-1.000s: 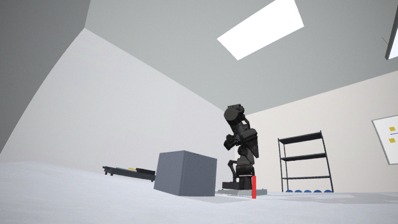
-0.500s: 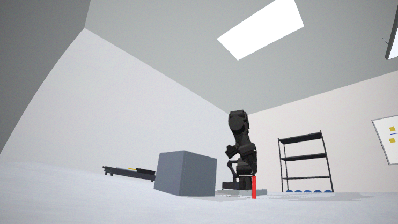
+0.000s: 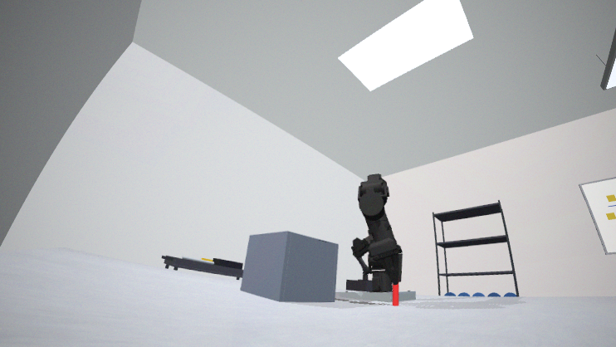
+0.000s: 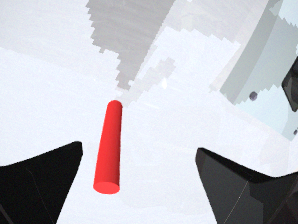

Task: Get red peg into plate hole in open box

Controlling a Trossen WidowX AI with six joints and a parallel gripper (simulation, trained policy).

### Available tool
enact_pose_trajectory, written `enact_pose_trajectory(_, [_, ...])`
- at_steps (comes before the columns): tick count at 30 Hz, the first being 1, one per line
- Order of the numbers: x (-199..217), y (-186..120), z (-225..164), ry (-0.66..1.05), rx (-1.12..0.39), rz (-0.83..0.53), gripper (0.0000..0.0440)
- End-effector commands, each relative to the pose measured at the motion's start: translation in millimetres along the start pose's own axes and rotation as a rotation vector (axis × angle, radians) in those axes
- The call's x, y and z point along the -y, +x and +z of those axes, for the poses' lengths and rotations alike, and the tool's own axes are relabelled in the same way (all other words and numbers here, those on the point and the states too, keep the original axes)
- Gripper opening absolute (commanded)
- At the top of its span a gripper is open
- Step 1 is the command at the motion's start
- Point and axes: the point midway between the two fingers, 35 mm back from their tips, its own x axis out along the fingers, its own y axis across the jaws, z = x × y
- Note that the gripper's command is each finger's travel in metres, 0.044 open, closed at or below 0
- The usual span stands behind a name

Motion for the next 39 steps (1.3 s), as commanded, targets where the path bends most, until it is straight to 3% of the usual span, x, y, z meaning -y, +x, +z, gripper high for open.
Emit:
enact_pose_trajectory(1, [-2, 8, 2, 0.016, 0.006, 0.002, 0.0324])
enact_pose_trajectory(13, [-16, 16, 1, -0.011, -0.003, 0.021, 0.0017])
enact_pose_trajectory(26, [-36, -15, -16, -0.044, -0.091, 0.173, 0.0000])
enact_pose_trajectory(39, [-51, -76, -22, -0.127, -0.094, 0.347, 0.0000])
